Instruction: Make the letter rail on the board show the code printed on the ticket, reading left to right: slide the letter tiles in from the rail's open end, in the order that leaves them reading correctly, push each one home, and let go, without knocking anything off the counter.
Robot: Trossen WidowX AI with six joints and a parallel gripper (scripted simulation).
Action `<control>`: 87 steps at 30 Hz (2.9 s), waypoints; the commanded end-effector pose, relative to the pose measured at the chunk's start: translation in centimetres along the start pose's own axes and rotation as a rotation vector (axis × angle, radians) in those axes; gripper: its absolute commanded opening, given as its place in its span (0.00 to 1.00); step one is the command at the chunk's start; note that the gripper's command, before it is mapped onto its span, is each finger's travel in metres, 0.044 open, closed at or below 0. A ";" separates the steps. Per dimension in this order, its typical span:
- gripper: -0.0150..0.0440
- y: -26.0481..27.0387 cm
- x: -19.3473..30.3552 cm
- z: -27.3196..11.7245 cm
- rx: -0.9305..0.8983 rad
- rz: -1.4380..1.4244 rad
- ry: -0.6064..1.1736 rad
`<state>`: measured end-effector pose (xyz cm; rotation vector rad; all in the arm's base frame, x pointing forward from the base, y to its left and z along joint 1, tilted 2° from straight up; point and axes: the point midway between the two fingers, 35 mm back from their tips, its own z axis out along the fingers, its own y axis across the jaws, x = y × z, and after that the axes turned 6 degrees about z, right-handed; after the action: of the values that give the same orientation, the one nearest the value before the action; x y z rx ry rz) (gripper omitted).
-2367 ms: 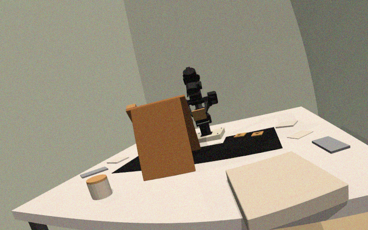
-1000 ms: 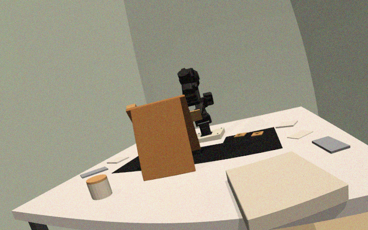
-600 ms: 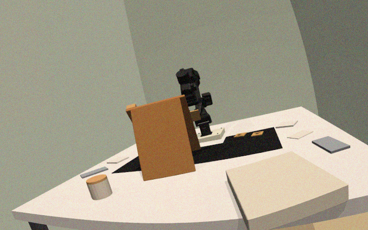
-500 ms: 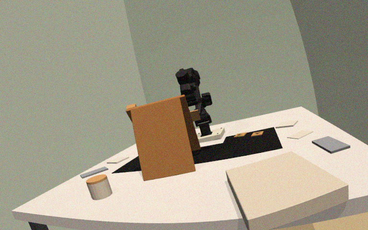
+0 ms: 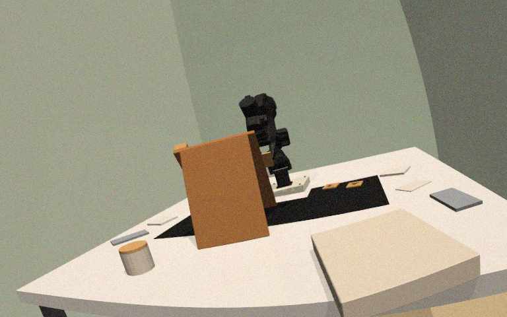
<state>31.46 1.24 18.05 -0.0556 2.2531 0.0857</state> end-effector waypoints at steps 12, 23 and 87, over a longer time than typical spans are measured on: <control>0.25 -0.7 0.0 0.0 -0.005 -0.006 0.003; 0.25 -1.2 -0.1 0.0 -0.005 -0.007 0.003; 0.70 -3.7 -0.4 -0.2 -0.002 -0.008 0.002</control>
<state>31.97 -2.42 18.19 -0.0590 2.2530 0.0805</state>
